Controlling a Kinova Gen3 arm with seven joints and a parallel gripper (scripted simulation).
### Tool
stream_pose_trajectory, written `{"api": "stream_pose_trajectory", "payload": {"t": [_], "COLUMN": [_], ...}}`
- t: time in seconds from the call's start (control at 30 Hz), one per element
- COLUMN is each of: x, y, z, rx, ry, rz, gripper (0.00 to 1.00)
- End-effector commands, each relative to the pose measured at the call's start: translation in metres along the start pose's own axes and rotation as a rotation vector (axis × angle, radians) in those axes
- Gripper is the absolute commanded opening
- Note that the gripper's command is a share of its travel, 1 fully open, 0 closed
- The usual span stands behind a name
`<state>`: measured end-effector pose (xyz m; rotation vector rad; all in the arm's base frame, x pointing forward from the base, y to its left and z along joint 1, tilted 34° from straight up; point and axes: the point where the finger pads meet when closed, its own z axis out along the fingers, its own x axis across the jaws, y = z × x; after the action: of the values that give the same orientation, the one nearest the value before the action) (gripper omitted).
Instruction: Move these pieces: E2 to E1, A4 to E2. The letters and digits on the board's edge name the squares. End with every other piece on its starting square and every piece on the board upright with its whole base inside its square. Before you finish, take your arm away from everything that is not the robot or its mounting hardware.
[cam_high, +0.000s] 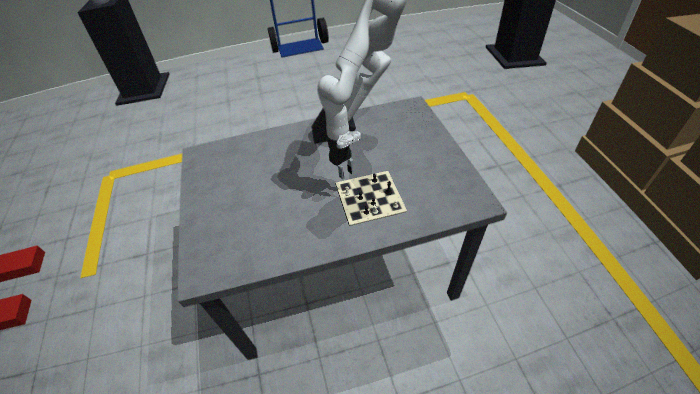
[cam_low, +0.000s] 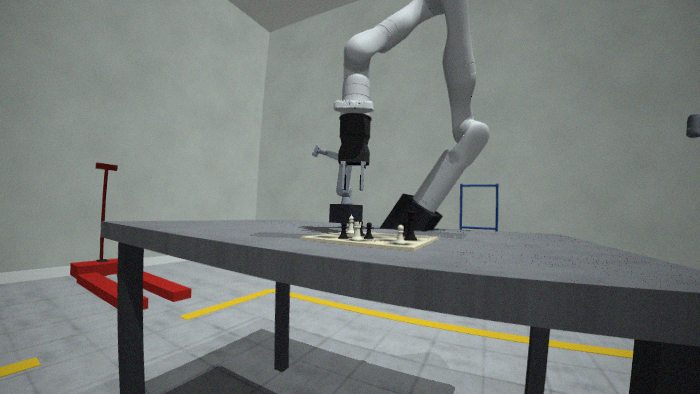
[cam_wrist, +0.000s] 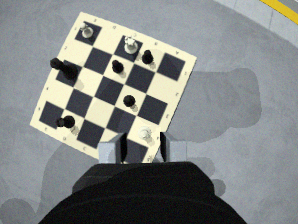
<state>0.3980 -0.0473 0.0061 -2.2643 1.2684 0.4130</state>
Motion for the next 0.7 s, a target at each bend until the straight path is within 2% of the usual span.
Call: {"api": "stream_pose_trajectory", "payload": {"t": [0.0,0.67], "x": [0.0,0.0], "y": [0.0,0.0], "z": [0.001,0.024], "rx": [0.0,0.0], "ry": [0.0,0.0], "rz": [0.0,0.0], "gripper": [0.73,0.73]}}
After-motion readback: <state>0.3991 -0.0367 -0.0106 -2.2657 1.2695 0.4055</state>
